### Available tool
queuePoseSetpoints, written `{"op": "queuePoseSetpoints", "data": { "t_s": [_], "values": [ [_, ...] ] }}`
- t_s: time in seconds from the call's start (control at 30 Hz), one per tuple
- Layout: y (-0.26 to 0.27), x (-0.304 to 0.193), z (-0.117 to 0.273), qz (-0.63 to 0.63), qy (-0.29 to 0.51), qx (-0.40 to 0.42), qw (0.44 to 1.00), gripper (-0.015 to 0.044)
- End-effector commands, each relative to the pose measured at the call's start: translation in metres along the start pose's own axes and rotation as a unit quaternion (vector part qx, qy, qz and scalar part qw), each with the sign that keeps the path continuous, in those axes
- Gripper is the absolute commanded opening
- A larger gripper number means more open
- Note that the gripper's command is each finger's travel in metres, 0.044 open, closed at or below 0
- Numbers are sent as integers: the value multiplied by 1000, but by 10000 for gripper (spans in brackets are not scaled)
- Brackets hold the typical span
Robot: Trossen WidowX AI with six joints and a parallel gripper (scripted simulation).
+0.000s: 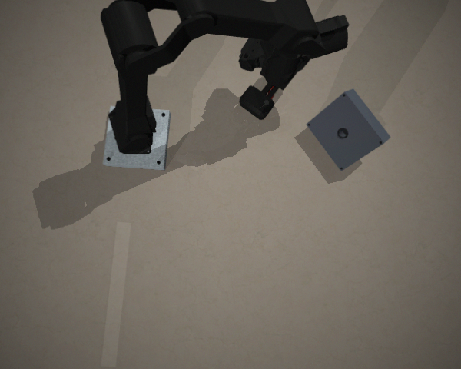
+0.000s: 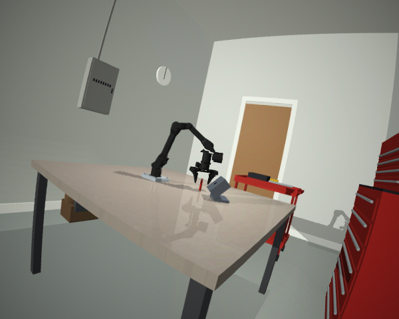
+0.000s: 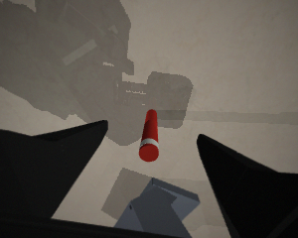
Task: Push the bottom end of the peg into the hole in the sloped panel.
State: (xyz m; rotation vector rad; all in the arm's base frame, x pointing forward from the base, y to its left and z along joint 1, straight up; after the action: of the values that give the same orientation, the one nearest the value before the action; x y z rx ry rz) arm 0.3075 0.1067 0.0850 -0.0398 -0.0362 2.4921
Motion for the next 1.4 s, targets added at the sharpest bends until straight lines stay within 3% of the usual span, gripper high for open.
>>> {"op": "queuePoseSetpoints", "data": {
  "t_s": [0.0, 0.13, 0.63, 0.87, 1.37],
  "values": [
    [2, 0, -8, 1, -2, 6, 1000, 440],
    [2, 0, -8, 1, -2, 6, 1000, 440],
    [1, 0, -4, 0, -1, 2, 1000, 46],
    [1, 0, -4, 0, -1, 2, 1000, 0],
    [-3, -2, 37, 1, -1, 4, 1000, 0]
  ]
}}
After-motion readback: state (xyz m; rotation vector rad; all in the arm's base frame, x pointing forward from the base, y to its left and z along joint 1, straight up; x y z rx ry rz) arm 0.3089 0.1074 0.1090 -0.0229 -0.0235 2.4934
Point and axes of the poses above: the point midway between the two fingers, 35 mm back from their tips, its own z axis back along the fingers, its own y axis across the jaws, x = y × z, the point moved 2 cm from there along z, back along the fingers
